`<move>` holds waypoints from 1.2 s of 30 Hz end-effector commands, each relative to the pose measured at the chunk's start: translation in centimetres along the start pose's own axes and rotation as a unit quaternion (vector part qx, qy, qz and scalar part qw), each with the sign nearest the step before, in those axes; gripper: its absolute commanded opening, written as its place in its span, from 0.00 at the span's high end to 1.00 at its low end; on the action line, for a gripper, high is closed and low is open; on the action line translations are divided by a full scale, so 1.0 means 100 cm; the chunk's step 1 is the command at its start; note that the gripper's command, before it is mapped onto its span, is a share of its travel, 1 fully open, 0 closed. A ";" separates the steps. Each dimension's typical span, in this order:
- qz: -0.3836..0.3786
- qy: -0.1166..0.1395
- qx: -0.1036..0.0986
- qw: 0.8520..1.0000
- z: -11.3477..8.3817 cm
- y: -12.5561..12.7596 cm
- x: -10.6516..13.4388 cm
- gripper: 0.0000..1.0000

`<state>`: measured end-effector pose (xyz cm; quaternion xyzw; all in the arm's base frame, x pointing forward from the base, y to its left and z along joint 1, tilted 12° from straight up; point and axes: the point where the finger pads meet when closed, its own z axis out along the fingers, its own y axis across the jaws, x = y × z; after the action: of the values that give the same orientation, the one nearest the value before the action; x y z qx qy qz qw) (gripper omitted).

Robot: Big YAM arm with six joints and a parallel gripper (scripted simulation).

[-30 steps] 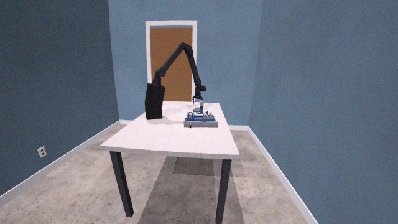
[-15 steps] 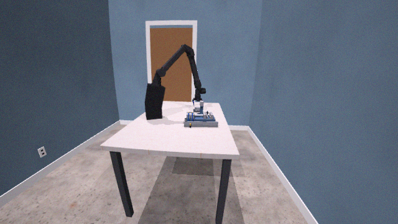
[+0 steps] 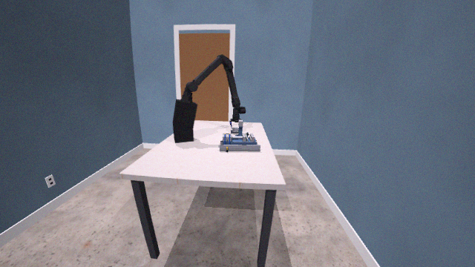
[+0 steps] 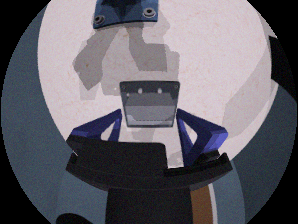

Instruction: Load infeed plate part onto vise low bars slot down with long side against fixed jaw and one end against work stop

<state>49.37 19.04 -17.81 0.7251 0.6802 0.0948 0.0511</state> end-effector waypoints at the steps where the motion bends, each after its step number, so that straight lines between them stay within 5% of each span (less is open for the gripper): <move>1: -0.002 0.003 -0.006 1.000 0.007 0.010 -0.002 0.19; 36: -0.002 0.002 -0.003 1.000 0.020 0.007 -0.003 0.19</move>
<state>49.49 19.06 -19.17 0.7255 0.6801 0.0927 0.0502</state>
